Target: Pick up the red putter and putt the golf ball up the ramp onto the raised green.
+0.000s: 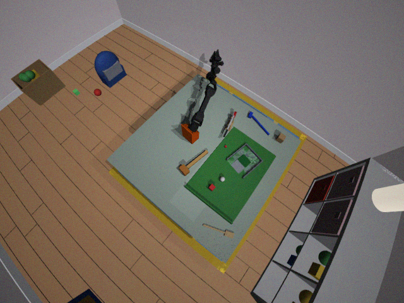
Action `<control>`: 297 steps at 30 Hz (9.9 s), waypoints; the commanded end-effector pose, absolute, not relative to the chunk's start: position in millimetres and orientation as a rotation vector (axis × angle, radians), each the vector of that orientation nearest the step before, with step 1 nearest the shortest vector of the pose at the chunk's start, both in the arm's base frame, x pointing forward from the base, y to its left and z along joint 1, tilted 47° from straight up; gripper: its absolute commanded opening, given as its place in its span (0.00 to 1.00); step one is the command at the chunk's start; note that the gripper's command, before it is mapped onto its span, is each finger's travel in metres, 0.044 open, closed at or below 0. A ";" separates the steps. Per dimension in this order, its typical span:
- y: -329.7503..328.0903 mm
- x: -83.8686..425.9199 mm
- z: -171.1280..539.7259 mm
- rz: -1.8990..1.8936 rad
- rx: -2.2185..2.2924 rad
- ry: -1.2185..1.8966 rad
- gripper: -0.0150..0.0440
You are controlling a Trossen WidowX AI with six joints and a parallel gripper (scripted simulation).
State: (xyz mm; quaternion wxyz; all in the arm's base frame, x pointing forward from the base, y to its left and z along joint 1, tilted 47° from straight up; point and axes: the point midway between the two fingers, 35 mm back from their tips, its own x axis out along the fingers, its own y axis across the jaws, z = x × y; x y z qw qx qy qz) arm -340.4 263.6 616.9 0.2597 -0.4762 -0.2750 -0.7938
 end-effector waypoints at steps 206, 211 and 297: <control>108.6 245.2 123.4 -4.197 1.215 -1.331 0.25; 87.9 260.2 105.5 -4.143 0.978 -1.793 0.25; -53.8 258.7 -122.0 -1.514 -1.678 -3.906 0.25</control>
